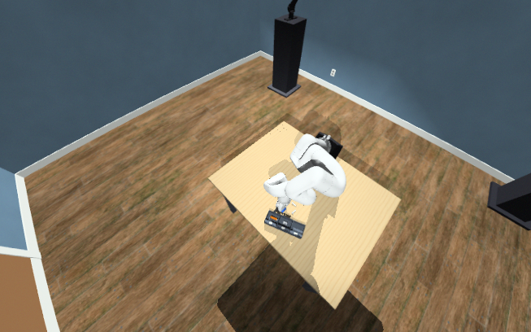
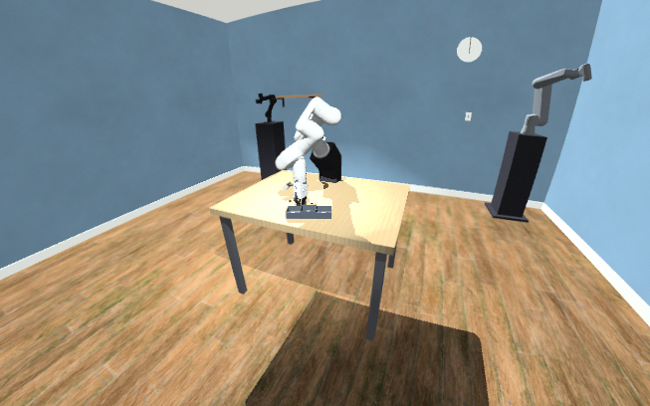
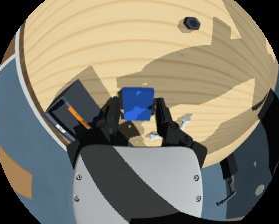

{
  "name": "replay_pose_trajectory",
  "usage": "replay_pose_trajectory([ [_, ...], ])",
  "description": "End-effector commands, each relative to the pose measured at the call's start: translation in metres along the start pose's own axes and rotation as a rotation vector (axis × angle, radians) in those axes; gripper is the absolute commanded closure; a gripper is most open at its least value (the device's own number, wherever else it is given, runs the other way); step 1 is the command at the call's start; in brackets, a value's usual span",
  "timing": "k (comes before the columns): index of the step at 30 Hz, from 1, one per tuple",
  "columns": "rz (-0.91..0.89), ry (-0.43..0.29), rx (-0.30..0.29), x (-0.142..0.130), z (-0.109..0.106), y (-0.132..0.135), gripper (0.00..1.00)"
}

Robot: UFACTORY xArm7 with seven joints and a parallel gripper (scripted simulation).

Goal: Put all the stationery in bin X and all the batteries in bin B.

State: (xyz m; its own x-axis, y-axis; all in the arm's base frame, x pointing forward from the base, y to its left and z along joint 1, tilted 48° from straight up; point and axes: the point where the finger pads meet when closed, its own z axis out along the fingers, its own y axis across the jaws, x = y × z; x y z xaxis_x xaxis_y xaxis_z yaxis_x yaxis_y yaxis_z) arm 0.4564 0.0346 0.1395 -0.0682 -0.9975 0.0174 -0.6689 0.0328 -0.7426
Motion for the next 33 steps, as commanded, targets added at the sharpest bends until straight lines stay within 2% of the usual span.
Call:
replay_pose_trajectory([
  [1, 0.001, -0.001, 0.002, 0.0001, 0.0007, -0.0004, 0.44],
  [9, 0.001, -0.001, 0.002, 0.0001, 0.0007, -0.0003, 0.44],
  [10, 0.001, -0.001, 0.002, 0.0001, 0.0007, -0.0003, 1.00],
  [33, 0.001, -0.001, 0.002, 0.0001, 0.0007, -0.0003, 1.00],
])
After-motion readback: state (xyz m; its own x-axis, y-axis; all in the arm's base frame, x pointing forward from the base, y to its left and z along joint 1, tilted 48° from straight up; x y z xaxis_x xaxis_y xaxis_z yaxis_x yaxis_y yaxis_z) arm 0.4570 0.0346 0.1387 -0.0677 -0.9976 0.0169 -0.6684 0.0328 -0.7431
